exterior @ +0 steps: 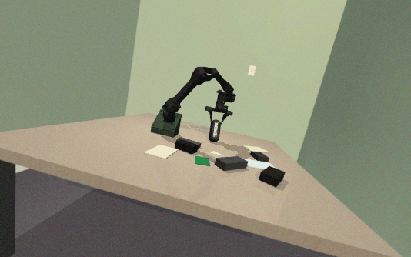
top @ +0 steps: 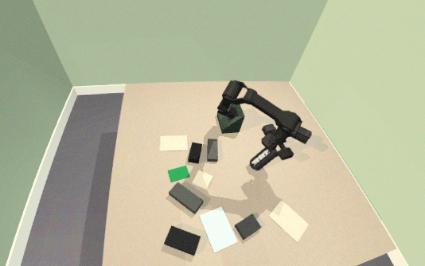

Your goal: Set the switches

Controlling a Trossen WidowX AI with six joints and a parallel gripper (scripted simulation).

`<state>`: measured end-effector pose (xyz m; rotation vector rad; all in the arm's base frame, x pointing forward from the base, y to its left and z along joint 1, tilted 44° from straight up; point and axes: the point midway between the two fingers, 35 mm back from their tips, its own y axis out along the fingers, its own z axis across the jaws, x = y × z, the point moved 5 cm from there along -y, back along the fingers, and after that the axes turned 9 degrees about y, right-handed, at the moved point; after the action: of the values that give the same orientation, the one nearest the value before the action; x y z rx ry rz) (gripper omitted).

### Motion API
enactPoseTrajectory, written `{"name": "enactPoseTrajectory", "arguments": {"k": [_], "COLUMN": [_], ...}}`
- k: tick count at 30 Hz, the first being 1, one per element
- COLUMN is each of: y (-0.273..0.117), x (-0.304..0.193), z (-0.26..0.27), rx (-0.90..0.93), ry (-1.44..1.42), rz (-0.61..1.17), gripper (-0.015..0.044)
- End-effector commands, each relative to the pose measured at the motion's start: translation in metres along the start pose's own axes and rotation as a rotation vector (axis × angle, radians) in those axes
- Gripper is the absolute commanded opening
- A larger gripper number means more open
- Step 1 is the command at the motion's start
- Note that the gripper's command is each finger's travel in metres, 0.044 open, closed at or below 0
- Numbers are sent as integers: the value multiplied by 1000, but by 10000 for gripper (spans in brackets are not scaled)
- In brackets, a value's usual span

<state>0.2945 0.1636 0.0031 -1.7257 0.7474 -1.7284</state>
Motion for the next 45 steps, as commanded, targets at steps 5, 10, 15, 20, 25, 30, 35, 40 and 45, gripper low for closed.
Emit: {"name": "enactPoseTrajectory", "arguments": {"k": [5, 10, 15, 20, 25, 30, 35, 40, 45], "y": [-2, -3, -5, -5, -6, -7, -8, -8, -9], "x": [9, 13, 17, 21, 25, 29, 33, 37, 40], "z": [2, 3, 3, 4, 5, 5, 6, 7, 7], "rx": [4, 4, 4, 4, 4, 4, 4, 4, 4], "ry": [-5, -5, -5, -5, -5, -5, -5, -5, -5], "rz": [-10, -10, -10, -11, -11, -11, -11, -11, -12], "gripper": [335, 335, 335, 335, 335, 336, 336, 336, 337]}}
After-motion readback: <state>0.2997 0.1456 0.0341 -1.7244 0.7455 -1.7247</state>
